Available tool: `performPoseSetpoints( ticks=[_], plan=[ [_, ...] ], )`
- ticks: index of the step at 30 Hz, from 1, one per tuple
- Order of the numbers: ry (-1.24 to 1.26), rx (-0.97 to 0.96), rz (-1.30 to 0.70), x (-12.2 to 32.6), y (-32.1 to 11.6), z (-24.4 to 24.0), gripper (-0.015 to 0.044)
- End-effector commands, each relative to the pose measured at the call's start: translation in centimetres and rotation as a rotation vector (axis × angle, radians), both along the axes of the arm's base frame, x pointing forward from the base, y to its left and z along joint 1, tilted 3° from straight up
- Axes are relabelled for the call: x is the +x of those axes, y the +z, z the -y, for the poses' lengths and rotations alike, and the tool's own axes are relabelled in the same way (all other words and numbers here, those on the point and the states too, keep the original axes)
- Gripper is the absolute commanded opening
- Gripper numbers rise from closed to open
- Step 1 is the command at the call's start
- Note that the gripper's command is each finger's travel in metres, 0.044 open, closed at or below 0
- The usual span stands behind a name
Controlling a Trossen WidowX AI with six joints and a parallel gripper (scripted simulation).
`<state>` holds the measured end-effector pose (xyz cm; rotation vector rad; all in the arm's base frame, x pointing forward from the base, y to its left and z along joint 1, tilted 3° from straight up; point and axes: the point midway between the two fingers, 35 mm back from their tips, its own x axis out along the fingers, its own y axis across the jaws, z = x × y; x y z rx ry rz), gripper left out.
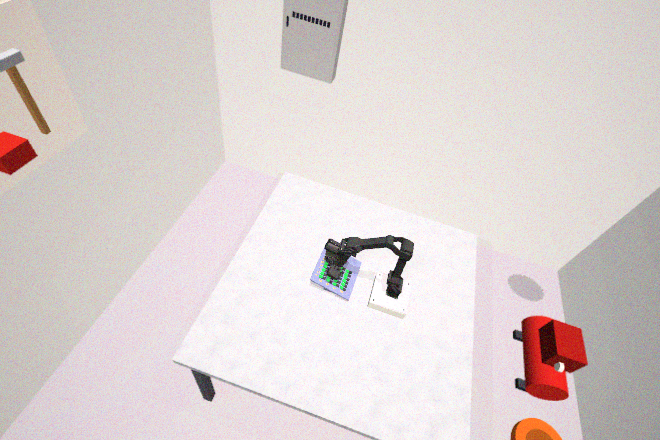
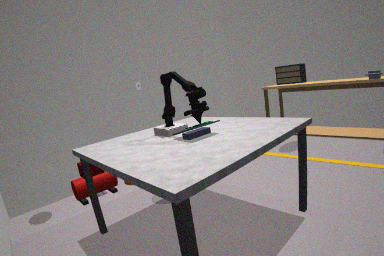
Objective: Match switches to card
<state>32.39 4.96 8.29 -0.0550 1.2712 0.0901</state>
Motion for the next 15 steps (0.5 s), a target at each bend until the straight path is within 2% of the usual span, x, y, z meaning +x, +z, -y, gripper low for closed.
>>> performPoseSetpoints(
  ticks=[1,15],
  plan=[
    [-0.004,-0.003,-0.004,0.02,-0.2,0.06,0.0],
    [-0.004,-0.003,-0.004,0.08,-0.38,0.05,0.0]
  ],
)
